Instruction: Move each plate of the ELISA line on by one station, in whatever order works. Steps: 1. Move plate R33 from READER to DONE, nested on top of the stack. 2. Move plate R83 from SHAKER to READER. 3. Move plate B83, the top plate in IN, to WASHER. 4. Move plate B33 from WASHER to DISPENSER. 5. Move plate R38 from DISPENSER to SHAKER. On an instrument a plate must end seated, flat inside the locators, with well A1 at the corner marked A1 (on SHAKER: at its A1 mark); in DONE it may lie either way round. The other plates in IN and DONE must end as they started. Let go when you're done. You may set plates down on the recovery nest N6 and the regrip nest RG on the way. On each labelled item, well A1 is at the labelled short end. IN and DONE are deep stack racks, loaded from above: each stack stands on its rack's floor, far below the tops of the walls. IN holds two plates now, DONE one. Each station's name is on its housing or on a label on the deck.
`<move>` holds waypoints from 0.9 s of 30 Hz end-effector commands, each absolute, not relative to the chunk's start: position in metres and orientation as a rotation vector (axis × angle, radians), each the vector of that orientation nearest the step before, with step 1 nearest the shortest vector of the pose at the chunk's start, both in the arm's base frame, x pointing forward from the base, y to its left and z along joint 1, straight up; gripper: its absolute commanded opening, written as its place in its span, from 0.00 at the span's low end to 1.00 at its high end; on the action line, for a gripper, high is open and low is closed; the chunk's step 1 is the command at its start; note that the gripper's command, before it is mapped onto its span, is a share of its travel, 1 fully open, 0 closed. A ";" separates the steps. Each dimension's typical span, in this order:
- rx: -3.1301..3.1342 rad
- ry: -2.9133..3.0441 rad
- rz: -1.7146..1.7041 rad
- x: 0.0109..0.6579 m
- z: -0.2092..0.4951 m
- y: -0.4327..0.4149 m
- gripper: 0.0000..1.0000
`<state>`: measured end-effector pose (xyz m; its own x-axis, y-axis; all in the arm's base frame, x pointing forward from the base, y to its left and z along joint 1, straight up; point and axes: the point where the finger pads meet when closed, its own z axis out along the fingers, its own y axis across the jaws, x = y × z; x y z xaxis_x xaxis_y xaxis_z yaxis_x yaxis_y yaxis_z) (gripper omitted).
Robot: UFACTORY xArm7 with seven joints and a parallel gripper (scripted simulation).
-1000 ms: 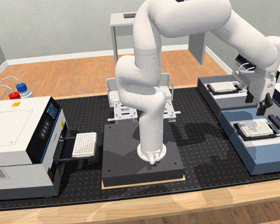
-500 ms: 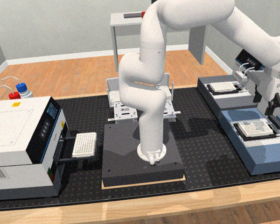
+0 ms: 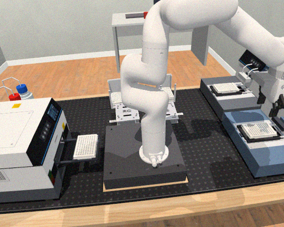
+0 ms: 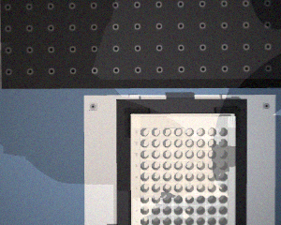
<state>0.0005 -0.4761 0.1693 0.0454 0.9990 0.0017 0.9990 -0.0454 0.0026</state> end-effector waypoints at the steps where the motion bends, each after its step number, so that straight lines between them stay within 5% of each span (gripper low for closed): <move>1: 2.269 2.168 0.001 0.000 0.171 -0.477 1.00; 27: 2.269 2.168 0.001 0.000 0.167 -0.477 1.00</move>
